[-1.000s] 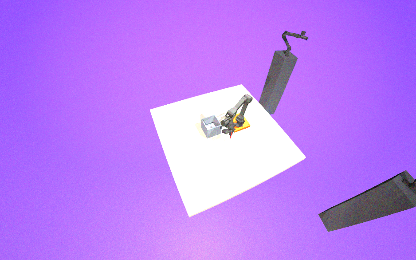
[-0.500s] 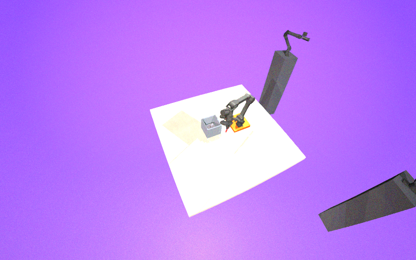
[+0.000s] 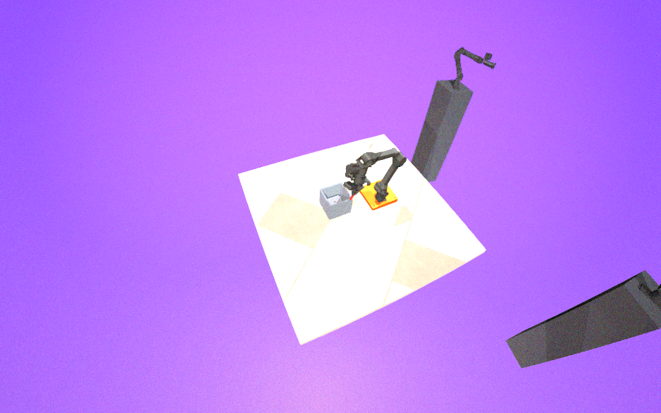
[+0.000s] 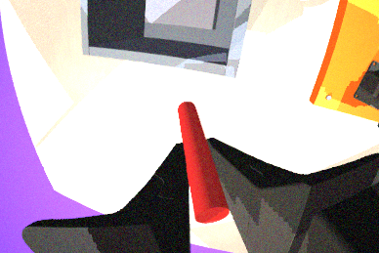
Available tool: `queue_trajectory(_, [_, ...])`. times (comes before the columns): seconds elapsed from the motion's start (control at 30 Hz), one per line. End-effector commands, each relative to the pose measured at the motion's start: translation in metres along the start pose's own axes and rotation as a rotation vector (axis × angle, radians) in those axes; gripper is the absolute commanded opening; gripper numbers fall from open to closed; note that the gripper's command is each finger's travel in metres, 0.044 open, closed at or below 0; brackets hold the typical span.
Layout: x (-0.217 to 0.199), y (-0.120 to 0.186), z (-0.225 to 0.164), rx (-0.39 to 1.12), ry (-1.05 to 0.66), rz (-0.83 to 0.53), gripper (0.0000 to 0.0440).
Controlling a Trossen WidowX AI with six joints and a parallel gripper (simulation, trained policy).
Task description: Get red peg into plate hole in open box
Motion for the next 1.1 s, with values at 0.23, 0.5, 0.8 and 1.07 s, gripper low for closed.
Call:
queue_trajectory(0.23, [-0.004,-0.004,0.036,-0.05,-0.058,-0.075,0.0])
queue_trajectory(0.5, [-0.006,-0.01,0.06,-0.053,-0.094,-0.114,0.0])
queue_trajectory(0.8, [-0.008,-0.023,0.084,-0.038,-0.117,-0.144,0.0])
queue_trajectory(1.07, [-0.013,-0.043,0.103,-0.013,-0.13,-0.173,0.0])
Point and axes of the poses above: the point midway between the two fingers, 35 mm back from their tips, its own y axis back along the fingers, its own x axis across the jaws, z = x × y, the point moved 4 cm from there along y, back along the fingers, and after that the axes turned 9 degrees about y, right-handed, at the moved point
